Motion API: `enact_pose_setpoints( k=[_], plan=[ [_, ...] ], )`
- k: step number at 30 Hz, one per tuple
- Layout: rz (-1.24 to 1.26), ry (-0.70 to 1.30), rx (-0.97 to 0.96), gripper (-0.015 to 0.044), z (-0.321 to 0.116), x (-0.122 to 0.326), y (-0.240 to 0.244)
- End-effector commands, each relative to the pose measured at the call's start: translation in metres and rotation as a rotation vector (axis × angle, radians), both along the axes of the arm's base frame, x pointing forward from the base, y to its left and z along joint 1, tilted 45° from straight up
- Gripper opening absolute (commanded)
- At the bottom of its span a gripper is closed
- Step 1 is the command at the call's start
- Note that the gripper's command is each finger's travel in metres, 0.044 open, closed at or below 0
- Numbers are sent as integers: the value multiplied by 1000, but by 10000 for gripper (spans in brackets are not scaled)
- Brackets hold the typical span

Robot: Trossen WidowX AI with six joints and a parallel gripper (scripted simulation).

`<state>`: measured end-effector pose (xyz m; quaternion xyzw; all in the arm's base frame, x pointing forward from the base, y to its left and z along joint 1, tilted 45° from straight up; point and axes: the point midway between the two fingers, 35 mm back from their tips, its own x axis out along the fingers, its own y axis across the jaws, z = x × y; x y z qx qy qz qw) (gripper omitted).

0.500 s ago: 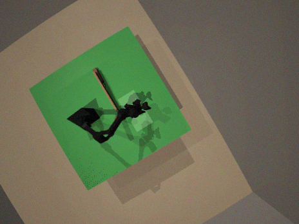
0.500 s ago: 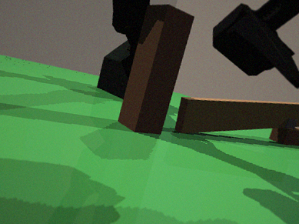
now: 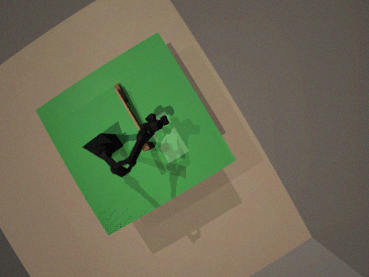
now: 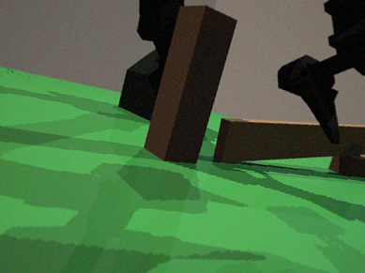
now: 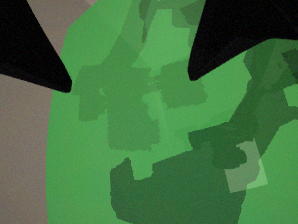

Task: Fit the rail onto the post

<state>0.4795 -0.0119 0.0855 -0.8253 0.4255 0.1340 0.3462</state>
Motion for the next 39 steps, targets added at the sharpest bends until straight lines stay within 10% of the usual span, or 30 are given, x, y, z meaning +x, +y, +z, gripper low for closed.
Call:
enact_pose_setpoints(
  k=[1,11,39],
  plan=[
    [-85,171,78,440,-41,-62,19],
    [-303,417,47,440,-65,-177,22],
    [-306,420,47,440,-86,-171,-2]
  ],
)
